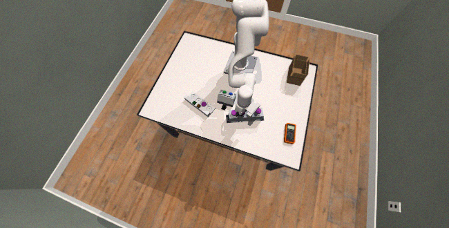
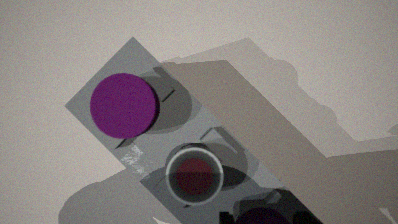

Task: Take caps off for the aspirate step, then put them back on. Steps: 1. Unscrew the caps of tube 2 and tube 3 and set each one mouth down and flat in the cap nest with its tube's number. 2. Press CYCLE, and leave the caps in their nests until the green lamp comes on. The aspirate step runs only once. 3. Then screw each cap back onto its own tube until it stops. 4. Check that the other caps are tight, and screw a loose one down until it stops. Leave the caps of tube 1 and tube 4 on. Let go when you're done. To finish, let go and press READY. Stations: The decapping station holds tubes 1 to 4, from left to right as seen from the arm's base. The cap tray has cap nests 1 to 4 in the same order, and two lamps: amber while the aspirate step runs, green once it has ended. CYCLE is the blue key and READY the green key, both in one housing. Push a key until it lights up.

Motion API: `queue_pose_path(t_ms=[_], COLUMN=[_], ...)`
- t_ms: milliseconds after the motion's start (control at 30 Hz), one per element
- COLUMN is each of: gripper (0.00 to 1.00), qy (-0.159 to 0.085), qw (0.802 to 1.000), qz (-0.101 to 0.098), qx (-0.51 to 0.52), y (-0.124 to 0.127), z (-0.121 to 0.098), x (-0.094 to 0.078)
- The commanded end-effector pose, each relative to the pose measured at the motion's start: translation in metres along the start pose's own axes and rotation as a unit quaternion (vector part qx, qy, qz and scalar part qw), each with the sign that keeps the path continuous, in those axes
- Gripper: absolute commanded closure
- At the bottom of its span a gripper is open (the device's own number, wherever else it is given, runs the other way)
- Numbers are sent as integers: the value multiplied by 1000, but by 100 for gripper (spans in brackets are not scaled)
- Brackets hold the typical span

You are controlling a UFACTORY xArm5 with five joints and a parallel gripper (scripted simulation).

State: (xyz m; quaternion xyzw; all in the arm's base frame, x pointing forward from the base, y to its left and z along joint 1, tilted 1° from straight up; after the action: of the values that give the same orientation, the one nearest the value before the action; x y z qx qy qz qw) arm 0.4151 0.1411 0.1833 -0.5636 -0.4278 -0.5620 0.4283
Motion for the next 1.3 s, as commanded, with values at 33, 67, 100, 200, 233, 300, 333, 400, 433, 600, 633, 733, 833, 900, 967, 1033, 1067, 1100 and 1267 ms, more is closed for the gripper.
queue_pose_path(t_ms=[33,67,100,200,233,300,333,400,433,600,633,733,833,900,967,1033,1067,1100,1267], gripper=[100,100,100,100,100,100,100,100,100,100,100,100,100,100,100,100,100,100,100], qy=[-2,-2,-2,-2,-2,-2,-2,-3,-3,-3,-3,-3,-4,-3,-4,-4,-4,-4,-4], qw=[1000,1000,1000,1000,1000,1000,1000,997,995,977,973,964,941,928,912,895,886,876,845], qz=[-4,-4,-4,-4,-4,-4,-4,-4,-4,-4,-4,-4,-3,-3,-3,-3,-3,-3,-2], qx=[0,0,0,0,0,0,25,75,100,214,233,267,338,373,409,446,464,482,534], y=[0,0,0,0,0,0,0,0,0,0,0,0,0,0,0,0,0,0,0], z=[1,1,1,1,1,1,1,1,1,1,1,1,1,1,1,1,1,1,1], x=[1,1,1,1,1,1,1,1,1,1,1,1,2,2,2,2,2,2,2])
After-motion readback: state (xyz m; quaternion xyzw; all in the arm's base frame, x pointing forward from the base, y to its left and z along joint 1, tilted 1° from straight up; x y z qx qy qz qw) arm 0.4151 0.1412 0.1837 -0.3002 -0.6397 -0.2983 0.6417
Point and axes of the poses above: the point where the finger pads meet when closed, its own x axis back along the fingers, its own y axis across the jaws, z = x × y, the point moved 8 cm from there along x, back along the fingers, and after that the axes turned 6 degrees about x, right-handed, at the moved point
